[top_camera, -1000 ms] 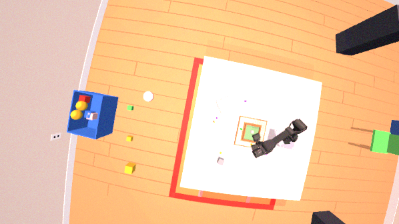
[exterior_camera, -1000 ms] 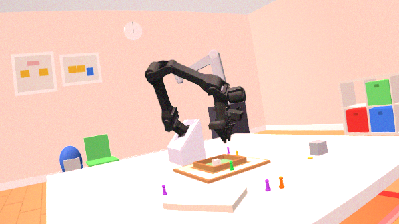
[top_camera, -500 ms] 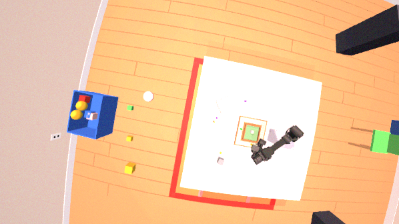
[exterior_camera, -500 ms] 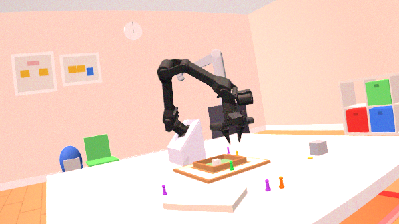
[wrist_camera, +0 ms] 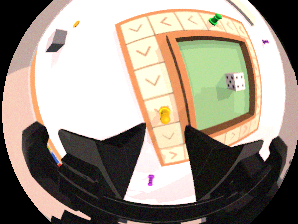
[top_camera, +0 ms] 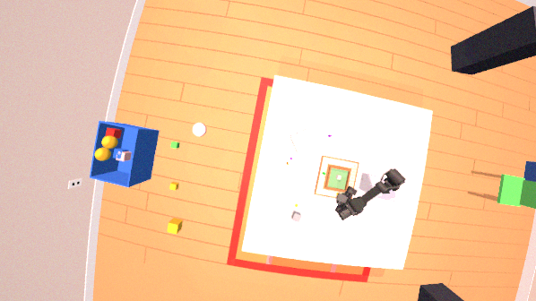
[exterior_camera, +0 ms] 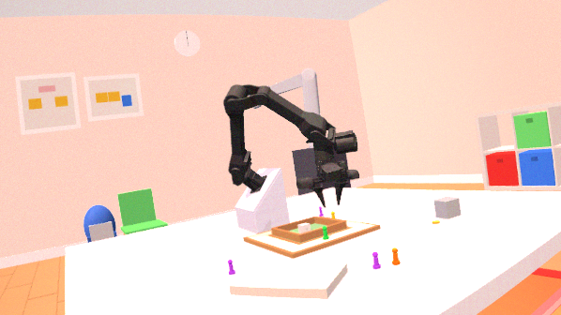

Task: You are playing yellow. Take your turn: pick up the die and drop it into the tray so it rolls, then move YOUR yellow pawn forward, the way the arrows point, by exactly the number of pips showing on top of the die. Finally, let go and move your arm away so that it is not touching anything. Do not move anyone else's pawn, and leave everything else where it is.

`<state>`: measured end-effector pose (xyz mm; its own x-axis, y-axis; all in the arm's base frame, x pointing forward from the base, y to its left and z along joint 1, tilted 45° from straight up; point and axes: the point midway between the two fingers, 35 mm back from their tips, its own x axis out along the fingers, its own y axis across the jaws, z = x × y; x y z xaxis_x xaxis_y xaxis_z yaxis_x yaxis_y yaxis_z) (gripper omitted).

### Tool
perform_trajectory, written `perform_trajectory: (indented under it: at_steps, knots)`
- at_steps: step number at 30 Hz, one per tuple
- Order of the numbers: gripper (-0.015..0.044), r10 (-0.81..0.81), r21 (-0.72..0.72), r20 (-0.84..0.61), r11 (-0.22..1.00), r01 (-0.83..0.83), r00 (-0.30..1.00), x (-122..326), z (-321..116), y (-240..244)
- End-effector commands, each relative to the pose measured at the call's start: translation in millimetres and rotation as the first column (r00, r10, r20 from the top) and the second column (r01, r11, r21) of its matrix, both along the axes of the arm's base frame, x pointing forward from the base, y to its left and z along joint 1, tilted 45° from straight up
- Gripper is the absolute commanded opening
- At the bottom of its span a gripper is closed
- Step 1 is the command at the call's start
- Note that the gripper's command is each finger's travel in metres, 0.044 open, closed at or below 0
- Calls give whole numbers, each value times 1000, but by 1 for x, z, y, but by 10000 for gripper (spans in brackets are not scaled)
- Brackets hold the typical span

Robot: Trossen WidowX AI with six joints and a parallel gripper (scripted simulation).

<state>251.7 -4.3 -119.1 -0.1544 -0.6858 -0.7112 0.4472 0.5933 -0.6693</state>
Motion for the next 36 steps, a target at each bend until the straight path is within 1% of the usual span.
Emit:
perform_trajectory:
  at_steps: [1, 25, 30, 36]
  knots:
    - [200, 7, -2, -2, 1000, -7, 1000, 0, -3, -3]
    - [200, 6, -4, -2, 1000, -6, 1000, -6, -28, -28]
    - [69, 6, -4, -2, 1000, -6, 1000, -6, -28, -28]
    - [29, 6, -4, -2, 1000, -6, 1000, -6, -28, -28]
